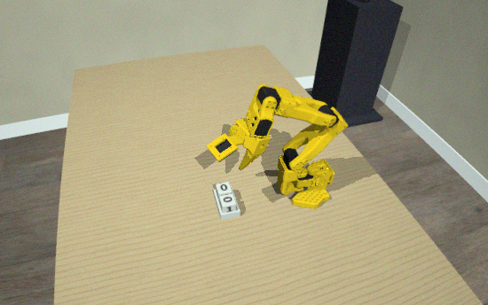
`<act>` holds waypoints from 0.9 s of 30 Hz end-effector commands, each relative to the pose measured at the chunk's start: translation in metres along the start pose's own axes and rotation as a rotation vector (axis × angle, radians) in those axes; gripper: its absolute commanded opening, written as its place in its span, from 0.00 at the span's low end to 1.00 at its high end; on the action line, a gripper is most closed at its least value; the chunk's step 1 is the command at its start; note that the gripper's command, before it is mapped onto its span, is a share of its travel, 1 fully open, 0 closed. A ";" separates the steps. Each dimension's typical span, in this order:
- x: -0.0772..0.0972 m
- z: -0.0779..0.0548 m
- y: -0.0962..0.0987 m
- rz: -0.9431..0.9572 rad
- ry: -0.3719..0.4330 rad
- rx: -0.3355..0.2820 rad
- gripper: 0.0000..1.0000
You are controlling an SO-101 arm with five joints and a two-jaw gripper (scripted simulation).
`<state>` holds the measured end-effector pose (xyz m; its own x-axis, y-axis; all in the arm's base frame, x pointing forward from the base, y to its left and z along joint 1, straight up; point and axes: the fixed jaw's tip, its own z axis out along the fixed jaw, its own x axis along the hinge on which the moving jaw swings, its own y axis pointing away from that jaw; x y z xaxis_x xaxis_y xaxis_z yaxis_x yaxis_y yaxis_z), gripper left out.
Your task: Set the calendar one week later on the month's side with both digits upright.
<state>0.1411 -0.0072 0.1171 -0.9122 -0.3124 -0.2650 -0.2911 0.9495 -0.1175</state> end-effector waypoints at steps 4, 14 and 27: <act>-0.002 -0.008 0.003 0.174 -0.074 0.015 0.36; -0.003 -0.011 0.004 0.287 -0.106 0.015 0.36; -0.003 -0.012 0.005 0.316 -0.115 0.014 0.36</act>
<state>0.1398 -0.0026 0.1263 -0.9258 -0.0068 -0.3780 0.0046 0.9996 -0.0291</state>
